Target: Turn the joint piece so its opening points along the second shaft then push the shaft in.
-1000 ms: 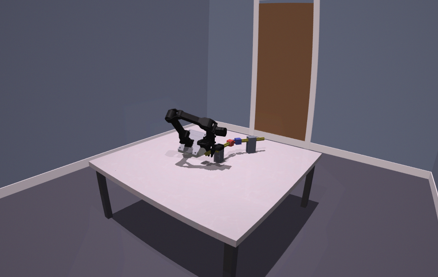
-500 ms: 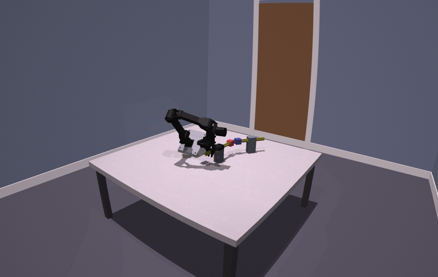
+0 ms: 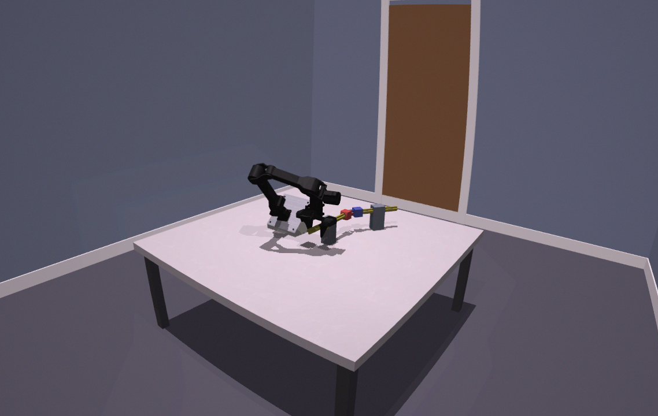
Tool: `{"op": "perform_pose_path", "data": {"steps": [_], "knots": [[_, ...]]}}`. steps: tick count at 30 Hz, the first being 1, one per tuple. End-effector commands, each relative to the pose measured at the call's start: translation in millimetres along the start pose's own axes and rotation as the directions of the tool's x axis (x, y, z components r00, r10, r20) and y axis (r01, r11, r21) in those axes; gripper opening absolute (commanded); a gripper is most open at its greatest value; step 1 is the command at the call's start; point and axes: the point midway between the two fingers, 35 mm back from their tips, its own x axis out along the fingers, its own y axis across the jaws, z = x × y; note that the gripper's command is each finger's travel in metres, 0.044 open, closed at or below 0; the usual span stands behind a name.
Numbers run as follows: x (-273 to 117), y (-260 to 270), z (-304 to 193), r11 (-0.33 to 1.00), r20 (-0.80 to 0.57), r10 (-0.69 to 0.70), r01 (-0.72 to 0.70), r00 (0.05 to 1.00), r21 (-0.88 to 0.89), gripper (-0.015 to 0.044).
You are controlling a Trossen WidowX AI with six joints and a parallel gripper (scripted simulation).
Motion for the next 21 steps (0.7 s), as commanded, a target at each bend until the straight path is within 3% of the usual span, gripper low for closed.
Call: {"op": "perform_pose_path", "data": {"steps": [1,3,15,21], "knots": [[0,0,0,1.0,0.0,0.0,0.0,1.0,0.0,0.0408],[0,0,0,1.0,0.0,0.0,0.0,1.0,0.0,0.044],[0,0,0,1.0,0.0,0.0,0.0,1.0,0.0,0.044],[-29,0,1,1.0,-0.001,-0.002,0.002,1.0,0.0,0.044]]}}
